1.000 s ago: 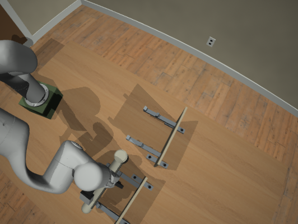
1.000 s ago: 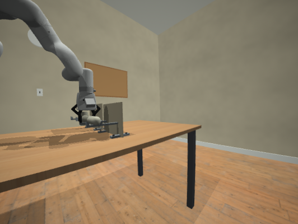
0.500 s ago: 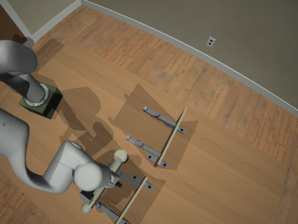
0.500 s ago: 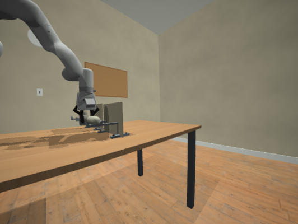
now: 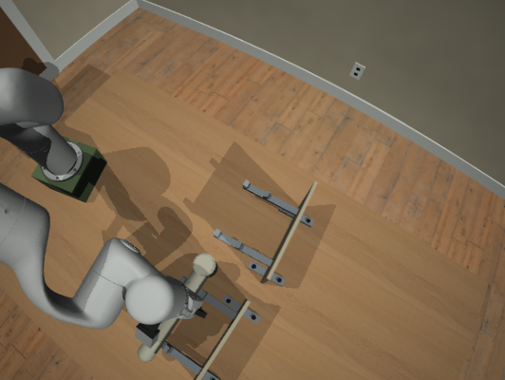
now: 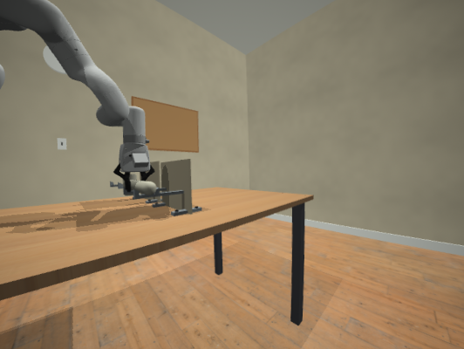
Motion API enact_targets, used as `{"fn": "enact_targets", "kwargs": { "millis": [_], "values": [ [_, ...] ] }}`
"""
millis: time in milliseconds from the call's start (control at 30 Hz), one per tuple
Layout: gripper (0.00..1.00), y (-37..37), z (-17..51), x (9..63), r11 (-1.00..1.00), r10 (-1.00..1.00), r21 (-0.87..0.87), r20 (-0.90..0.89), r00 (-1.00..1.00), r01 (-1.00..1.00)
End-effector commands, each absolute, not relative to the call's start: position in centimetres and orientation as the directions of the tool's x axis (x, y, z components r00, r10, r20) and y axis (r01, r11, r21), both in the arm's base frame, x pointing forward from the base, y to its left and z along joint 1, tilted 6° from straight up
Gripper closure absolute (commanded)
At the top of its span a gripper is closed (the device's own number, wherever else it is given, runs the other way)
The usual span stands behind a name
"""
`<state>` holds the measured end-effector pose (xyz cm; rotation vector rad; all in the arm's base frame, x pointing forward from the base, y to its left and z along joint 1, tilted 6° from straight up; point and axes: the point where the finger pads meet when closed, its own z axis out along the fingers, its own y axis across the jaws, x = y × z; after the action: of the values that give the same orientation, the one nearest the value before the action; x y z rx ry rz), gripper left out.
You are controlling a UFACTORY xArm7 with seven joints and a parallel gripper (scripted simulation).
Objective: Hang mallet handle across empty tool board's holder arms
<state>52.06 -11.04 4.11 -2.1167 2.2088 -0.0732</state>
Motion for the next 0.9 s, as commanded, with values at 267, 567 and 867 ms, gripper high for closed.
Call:
{"fn": "enact_targets", "kwargs": {
  "millis": [267, 567, 867],
  "values": [
    [1.00, -11.3, 11.2, 51.6, 0.045, -0.999, -0.094, -0.024, -0.043, -0.995],
    [1.00, -9.9, 14.2, 51.7, 0.043, -0.999, -0.092, -0.025, -0.040, -0.995],
    [1.00, -1.7, 14.7, 53.3, 0.039, -0.999, -0.087, -0.025, -0.037, -0.995]
  ]
}}
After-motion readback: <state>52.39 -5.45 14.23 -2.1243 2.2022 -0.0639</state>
